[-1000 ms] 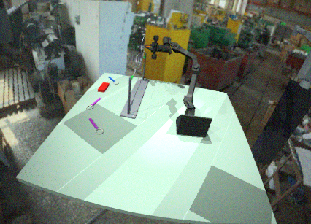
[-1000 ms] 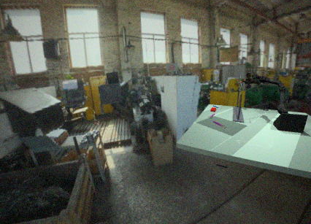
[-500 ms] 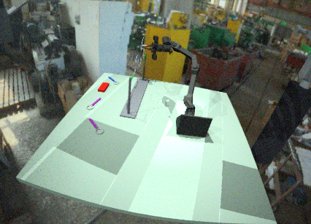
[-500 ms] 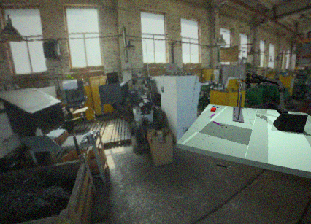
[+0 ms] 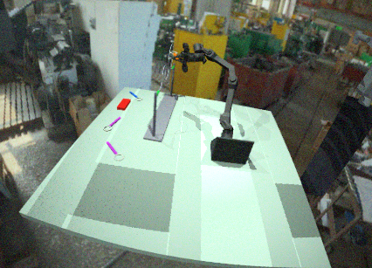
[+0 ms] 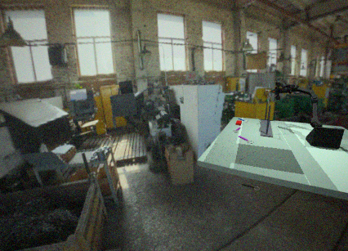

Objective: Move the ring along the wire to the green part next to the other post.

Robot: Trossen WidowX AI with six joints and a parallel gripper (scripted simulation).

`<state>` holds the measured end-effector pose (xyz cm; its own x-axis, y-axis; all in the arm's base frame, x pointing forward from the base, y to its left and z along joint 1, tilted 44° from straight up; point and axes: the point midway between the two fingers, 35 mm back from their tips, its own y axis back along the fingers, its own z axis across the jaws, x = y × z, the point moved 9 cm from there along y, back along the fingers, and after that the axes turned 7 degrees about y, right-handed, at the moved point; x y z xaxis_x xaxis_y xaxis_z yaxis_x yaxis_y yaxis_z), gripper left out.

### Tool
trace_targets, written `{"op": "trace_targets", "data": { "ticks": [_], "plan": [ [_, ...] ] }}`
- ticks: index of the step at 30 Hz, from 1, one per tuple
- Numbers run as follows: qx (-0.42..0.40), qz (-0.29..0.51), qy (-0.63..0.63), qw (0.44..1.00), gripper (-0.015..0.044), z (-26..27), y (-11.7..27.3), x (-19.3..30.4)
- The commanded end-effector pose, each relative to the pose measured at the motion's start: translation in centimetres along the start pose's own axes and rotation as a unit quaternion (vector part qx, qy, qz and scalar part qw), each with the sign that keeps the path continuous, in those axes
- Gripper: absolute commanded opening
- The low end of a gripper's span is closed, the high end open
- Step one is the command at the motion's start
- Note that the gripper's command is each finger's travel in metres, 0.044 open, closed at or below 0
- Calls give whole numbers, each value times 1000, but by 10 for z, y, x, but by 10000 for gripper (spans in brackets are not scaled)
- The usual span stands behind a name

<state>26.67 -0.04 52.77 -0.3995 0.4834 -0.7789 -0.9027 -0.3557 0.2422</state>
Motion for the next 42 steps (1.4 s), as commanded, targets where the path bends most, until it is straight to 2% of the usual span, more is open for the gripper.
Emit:
{"op": "trace_targets", "data": {
  "ticks": [1, 42],
  "plan": [
    [9, 1, 22, 1000, -150, 0, -2, 0],
    [114, -9, 258, 959, -150, -1, -5, 5]
  ]
}}
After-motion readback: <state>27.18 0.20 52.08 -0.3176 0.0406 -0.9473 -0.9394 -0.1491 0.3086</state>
